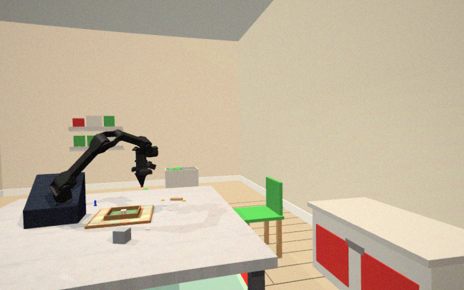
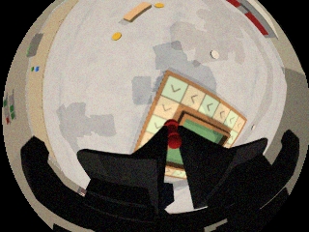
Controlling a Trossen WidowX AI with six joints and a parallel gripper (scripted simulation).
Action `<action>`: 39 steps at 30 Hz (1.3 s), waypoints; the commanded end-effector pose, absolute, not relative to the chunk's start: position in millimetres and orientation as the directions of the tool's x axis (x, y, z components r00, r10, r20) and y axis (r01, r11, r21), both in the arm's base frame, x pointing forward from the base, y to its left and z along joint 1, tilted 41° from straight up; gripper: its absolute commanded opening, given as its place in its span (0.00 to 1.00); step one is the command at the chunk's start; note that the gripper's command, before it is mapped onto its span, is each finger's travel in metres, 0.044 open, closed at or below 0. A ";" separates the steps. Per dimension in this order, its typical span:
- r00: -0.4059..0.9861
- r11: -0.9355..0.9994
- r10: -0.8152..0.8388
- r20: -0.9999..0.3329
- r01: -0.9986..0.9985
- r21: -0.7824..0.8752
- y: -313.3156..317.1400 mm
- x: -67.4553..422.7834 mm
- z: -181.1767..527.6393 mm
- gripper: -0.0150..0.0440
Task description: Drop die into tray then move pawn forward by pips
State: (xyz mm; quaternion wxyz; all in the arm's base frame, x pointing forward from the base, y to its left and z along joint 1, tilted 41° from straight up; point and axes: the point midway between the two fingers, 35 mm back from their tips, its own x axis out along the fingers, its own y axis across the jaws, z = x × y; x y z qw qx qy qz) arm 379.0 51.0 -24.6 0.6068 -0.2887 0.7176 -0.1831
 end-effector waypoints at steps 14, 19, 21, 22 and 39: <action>-0.100 0.770 -0.632 -0.768 -0.189 -0.609 54.5 327.8 -49.9 0.25; -0.100 0.771 -0.631 -0.770 -0.191 -0.607 53.9 311.2 -56.5 0.25; -0.100 0.772 -0.629 -0.771 -0.193 -0.605 53.5 304.4 -58.9 0.25; -0.101 0.773 -0.629 -0.771 -0.194 -0.605 53.2 301.0 -60.1 0.25; -0.105 0.769 -0.633 -0.767 -0.193 -0.609 41.5 238.1 -77.5 0.25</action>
